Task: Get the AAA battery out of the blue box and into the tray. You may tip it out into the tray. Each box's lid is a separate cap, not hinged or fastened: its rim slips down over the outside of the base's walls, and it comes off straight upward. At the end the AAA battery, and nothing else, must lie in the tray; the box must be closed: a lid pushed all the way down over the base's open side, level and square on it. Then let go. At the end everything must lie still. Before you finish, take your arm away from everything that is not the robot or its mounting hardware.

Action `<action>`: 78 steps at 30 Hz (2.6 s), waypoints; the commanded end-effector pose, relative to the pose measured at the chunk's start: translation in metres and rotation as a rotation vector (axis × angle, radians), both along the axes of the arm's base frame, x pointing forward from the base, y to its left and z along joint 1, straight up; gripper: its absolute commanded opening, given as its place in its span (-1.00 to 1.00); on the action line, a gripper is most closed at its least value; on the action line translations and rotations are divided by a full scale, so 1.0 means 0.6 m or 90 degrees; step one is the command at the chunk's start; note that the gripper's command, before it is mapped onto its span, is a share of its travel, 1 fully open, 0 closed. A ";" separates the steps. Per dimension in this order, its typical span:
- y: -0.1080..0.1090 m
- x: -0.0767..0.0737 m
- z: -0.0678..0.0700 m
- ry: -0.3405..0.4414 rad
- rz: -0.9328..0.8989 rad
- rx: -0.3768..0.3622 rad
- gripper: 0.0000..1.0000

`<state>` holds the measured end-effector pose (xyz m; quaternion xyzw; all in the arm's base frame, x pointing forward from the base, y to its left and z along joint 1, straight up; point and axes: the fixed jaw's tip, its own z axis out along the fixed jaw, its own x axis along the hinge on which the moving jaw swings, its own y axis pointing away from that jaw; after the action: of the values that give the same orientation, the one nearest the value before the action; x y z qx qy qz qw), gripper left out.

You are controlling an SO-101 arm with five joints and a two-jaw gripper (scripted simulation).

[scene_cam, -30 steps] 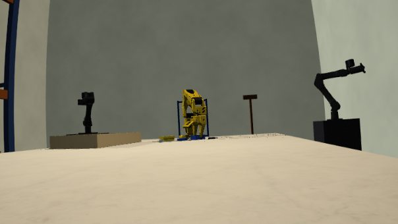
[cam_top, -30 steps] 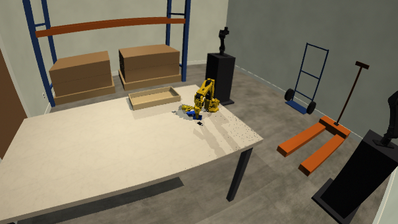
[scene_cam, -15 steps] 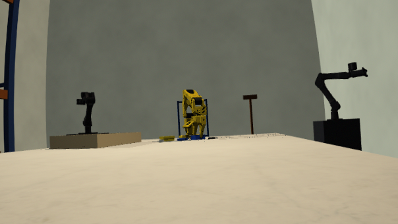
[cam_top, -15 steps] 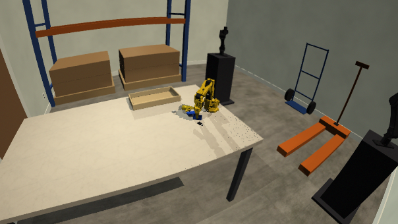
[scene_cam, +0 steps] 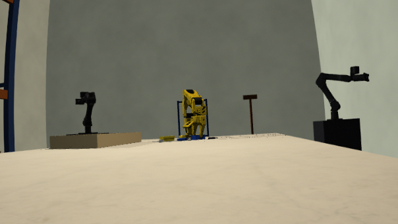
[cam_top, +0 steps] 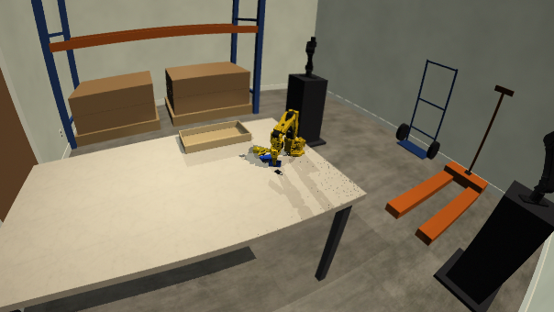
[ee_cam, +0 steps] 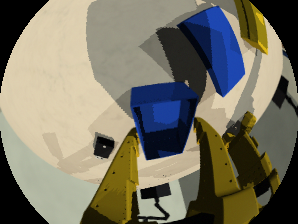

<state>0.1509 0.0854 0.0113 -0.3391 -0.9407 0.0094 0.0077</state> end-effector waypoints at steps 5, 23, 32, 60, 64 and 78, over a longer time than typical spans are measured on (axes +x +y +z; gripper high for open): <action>0.005 0.003 0.005 -0.013 -0.001 0.008 -0.45; 0.006 0.005 0.023 -0.013 -0.001 0.008 -0.45; 0.006 0.006 0.050 -0.013 -0.001 0.008 -0.45; 0.004 0.001 0.093 -0.013 -0.001 0.008 -0.45; 0.004 0.001 0.093 -0.013 -0.001 0.008 -0.45; 0.004 0.002 0.094 -0.013 -0.001 0.008 -0.45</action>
<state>0.1466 0.0831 0.0576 -0.3390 -0.9403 0.0235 0.0202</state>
